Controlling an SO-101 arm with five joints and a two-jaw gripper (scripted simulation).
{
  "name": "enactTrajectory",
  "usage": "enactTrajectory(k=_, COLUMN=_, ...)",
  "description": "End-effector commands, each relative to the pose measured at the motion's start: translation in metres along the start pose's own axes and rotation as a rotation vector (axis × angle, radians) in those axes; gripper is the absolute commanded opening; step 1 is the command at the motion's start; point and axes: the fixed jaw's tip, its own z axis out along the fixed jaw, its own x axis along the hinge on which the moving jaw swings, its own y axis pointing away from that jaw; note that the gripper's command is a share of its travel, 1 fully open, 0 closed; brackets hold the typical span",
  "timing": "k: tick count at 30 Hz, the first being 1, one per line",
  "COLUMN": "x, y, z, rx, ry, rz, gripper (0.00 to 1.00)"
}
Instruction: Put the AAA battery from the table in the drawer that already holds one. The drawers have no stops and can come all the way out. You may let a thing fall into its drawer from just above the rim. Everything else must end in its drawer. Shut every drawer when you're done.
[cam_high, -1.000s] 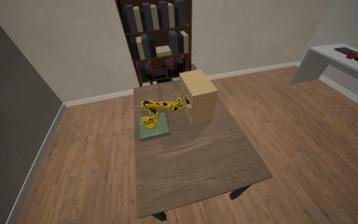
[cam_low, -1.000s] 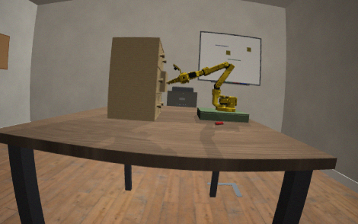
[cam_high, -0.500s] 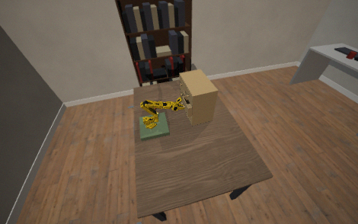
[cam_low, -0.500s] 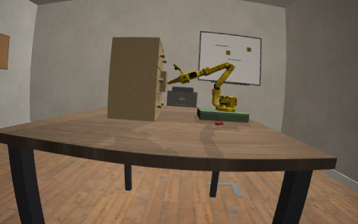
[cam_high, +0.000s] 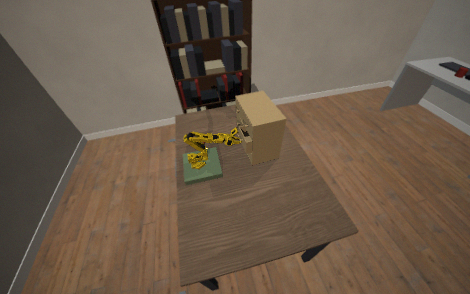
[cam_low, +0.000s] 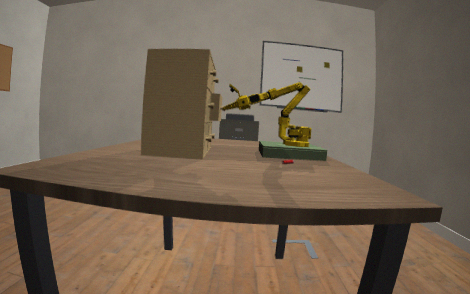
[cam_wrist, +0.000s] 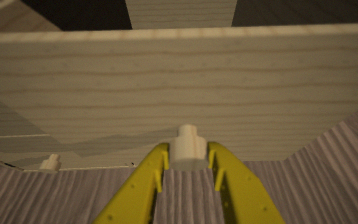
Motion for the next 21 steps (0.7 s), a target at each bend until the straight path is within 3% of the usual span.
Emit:
enactTrajectory(k=1, x=0.0007, y=-0.0001, z=-0.0043, rx=0.0, ry=-0.002, rz=-0.003, gripper=0.0)
enactTrajectory(k=21, x=0.0017, y=-0.0003, z=-0.0068, rx=0.001, ry=-0.002, rz=-0.003, gripper=0.0)
